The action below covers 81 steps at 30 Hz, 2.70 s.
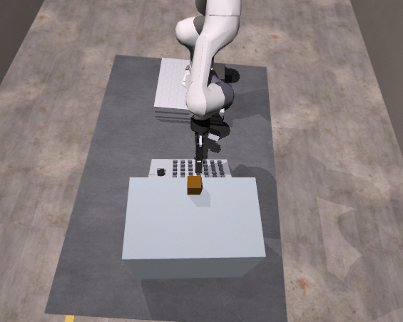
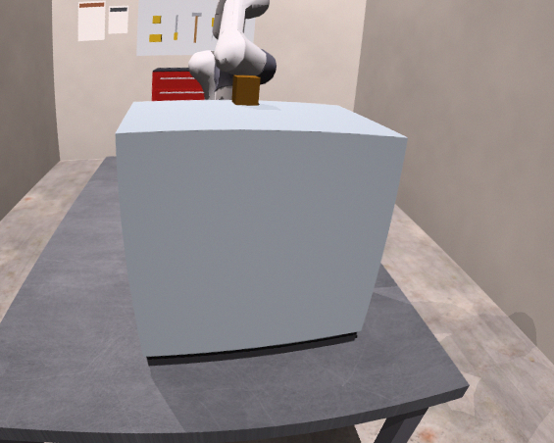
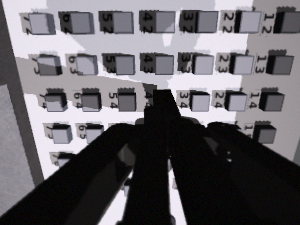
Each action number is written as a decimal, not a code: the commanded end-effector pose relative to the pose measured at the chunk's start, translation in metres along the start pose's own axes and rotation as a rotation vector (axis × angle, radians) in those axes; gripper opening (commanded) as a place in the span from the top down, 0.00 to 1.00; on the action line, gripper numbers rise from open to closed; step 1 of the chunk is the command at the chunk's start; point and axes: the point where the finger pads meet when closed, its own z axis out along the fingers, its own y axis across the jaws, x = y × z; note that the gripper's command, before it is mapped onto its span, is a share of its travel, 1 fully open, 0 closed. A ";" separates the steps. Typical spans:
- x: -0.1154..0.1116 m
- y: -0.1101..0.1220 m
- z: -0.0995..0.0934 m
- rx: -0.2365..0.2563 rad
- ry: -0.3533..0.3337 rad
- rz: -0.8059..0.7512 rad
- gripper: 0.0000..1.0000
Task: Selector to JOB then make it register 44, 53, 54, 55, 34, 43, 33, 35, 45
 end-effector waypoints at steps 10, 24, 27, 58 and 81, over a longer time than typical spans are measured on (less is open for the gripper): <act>0.001 0.002 0.001 -0.005 0.002 0.007 0.90; 0.001 0.002 0.001 -0.005 0.002 0.007 0.90; 0.001 0.002 0.001 -0.005 0.002 0.007 0.90; 0.001 0.002 0.002 -0.005 0.002 0.007 0.90; 0.000 0.002 -0.012 -0.005 0.002 0.007 0.90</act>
